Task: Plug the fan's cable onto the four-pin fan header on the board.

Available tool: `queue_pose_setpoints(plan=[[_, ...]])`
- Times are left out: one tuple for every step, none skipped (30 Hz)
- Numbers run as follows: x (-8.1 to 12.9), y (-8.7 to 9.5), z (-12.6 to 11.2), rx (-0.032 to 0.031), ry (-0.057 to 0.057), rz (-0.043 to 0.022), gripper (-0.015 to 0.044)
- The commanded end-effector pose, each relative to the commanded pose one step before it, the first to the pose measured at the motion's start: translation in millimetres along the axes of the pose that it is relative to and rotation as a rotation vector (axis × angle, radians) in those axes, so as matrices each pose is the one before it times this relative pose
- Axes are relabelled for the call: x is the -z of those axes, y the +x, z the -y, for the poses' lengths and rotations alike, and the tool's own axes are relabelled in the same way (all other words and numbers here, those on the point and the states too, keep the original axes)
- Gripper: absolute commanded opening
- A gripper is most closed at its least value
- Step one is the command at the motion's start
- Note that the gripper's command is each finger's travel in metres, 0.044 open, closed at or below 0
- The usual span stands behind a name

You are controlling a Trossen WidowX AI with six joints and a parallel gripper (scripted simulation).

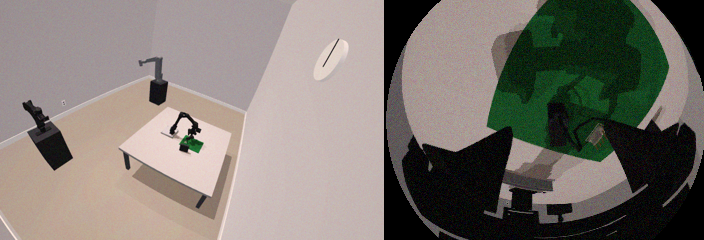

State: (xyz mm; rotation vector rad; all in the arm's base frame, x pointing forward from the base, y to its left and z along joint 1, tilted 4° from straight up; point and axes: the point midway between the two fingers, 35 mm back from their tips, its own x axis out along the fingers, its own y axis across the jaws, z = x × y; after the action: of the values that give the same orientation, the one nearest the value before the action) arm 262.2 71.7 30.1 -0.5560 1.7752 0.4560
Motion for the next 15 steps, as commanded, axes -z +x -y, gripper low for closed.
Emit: queue_pose_setpoints(plan=[[0.79,10.83,-0.76,-0.00197,-0.0042,-0.01612,0.044],[-0.31,1.58,-0.03,-0.00001,0.0,-0.00001,0.044],[-0.3,1.58,-0.03,-0.00001,0.0,-0.00001,0.044],[-0.29,1.58,-0.03,-0.00001,0.0,-0.00002,0.044],[-0.22,1.26,-0.03,-0.00001,0.0,-0.00001,0.044],[-0.13,0.77,-0.02,0.0,0.0,-0.00001,0.044],[-0.04,0.26,-0.01,0.0,0.0,0.0,0.044],[0.0,0.0,0.0,0.0,0.0,0.0,0.044],[0.0,0.0,0.0,0.0,0.0,0.0,0.044],[0.0,0.0,0.0,0.0,0.0,0.0,0.044],[0.0,0.0,0.0,0.0,0.0,0.0,0.044],[0.0,0.0,0.0,0.0,0.0,0.0,0.044],[0.0,0.0,0.0,0.0,0.0,0.0,0.044],[0.0,0.0,0.0,0.0,0.0,0.0,0.044],[0.0,0.0,0.0,0.0,0.0,0.0,0.044]])
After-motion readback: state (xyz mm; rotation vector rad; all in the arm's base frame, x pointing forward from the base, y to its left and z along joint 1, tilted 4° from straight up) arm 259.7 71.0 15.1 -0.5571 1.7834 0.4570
